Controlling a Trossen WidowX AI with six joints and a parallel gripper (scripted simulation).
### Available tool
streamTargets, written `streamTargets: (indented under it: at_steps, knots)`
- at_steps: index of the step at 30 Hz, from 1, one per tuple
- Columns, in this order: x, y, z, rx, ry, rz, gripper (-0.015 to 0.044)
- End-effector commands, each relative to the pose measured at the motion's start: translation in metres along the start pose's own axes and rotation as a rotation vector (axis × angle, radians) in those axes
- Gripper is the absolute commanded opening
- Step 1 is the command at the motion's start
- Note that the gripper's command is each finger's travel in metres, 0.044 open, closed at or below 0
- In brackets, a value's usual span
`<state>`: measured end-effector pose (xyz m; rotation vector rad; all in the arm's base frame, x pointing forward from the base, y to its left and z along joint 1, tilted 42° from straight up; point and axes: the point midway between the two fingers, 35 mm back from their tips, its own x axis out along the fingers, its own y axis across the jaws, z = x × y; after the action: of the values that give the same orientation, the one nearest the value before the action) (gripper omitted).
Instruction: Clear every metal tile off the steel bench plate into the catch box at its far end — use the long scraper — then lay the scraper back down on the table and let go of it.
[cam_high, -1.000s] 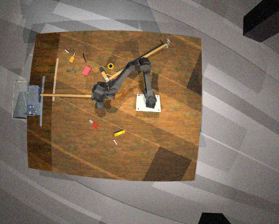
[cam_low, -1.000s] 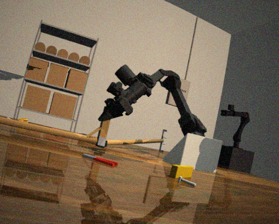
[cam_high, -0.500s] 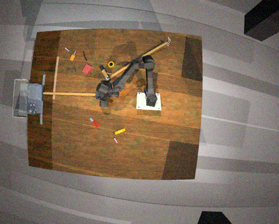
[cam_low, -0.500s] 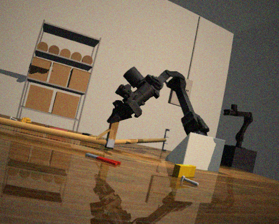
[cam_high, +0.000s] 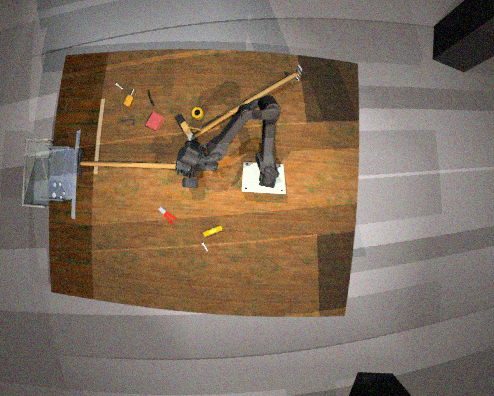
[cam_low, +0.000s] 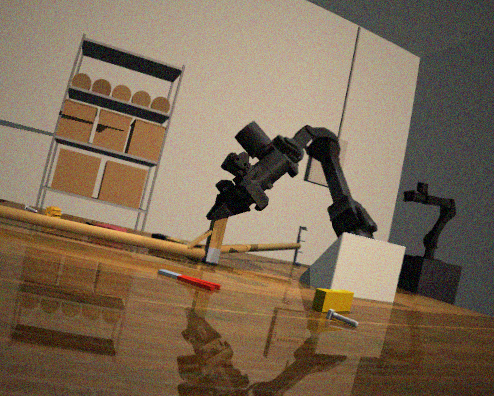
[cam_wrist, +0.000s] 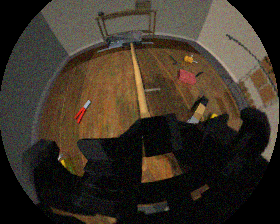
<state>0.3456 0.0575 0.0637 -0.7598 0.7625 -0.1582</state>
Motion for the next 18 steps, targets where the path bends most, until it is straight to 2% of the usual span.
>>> streamTargets:
  at_steps: [1, 18]
  knots:
    - [-0.0049, -0.0021, -0.0034, 0.012, -0.010, -0.007, 0.0000]
    - [-0.0099, 0.0007, -0.0007, 0.001, 0.001, 0.002, 0.0440]
